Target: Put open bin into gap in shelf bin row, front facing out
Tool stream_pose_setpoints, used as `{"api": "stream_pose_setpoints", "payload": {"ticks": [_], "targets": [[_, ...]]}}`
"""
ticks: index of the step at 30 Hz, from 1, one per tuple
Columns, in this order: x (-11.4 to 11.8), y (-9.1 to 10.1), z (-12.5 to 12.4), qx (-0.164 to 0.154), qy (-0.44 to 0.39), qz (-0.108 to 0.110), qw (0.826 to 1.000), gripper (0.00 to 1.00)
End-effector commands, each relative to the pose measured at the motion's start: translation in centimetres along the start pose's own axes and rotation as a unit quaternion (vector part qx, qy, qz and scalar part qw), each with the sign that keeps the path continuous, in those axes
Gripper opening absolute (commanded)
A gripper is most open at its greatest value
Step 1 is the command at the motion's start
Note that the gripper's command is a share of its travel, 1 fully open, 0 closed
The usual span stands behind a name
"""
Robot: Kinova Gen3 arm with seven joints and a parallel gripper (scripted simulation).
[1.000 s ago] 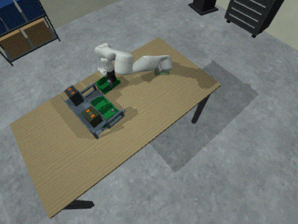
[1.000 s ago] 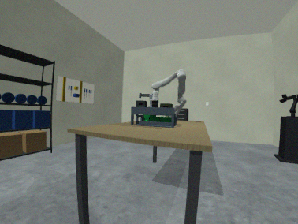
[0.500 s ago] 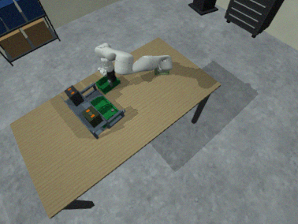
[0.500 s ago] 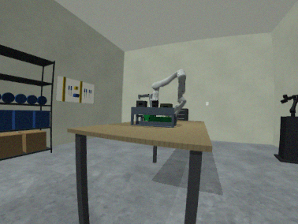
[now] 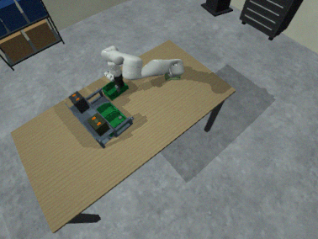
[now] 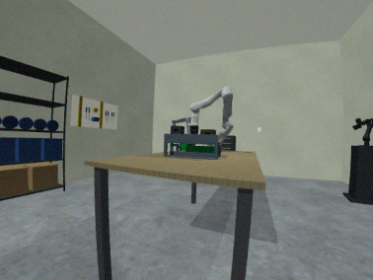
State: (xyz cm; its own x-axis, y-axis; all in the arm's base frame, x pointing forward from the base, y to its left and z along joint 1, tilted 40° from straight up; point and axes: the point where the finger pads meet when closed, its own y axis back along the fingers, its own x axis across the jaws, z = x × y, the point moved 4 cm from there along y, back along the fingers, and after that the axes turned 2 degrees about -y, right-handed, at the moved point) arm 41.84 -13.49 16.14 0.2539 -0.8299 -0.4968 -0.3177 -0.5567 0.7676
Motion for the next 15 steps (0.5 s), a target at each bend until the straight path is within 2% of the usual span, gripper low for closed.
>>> {"api": "stream_pose_setpoints", "payload": {"ticks": [1, 15], "targets": [[-0.07, 0.22, -0.09, 0.0, -0.001, 0.0, 1.0, 0.0], [-0.06, 0.28, -0.19, -0.008, -0.001, 0.0, 1.0, 0.0]]}}
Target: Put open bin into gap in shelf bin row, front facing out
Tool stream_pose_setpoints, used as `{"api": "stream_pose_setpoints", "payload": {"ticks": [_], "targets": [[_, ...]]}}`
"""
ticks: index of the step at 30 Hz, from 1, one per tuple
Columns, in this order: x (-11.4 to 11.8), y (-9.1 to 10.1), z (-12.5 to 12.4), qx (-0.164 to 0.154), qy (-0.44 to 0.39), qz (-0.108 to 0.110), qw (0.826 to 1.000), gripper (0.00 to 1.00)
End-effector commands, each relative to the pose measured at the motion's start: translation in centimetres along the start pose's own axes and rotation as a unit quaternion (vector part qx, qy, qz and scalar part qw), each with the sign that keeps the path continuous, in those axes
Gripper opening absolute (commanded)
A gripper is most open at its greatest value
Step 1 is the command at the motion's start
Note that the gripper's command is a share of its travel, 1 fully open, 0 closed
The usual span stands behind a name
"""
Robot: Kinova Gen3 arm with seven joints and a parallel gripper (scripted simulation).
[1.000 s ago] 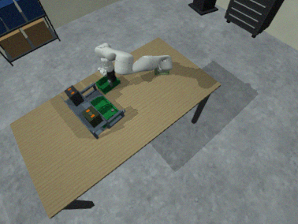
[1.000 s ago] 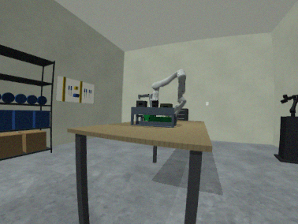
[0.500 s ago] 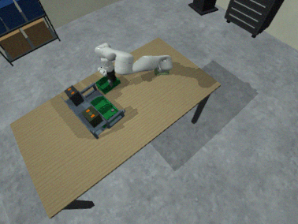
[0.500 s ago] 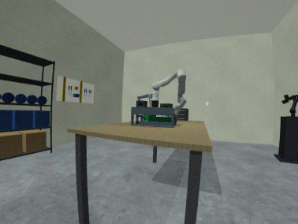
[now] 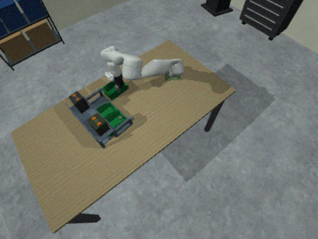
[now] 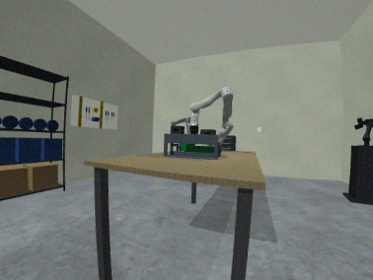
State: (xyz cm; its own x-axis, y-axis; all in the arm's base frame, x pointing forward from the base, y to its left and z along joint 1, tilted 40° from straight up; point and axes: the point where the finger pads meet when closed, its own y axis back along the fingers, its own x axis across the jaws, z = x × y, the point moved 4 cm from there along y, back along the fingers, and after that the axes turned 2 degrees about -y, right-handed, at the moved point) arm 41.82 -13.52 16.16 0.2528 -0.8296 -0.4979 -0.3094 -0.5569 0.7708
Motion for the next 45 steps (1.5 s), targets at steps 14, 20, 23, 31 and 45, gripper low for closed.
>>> {"api": "stream_pose_setpoints", "payload": {"ticks": [14, 20, 23, 31, 45], "targets": [[-0.08, 0.56, -0.79, -0.05, -0.001, 0.003, 0.999, 0.0], [-0.09, 0.65, -0.98, -0.064, -0.001, 0.004, 0.998, 0.0], [-0.09, 0.66, -1.0, -0.066, -0.001, 0.004, 0.998, 0.0], [-0.08, 0.61, -0.97, -0.066, -0.001, 0.003, 0.998, 0.0], [-0.07, 0.5, -0.9, -0.067, -0.001, 0.003, 0.998, 0.0]]}}
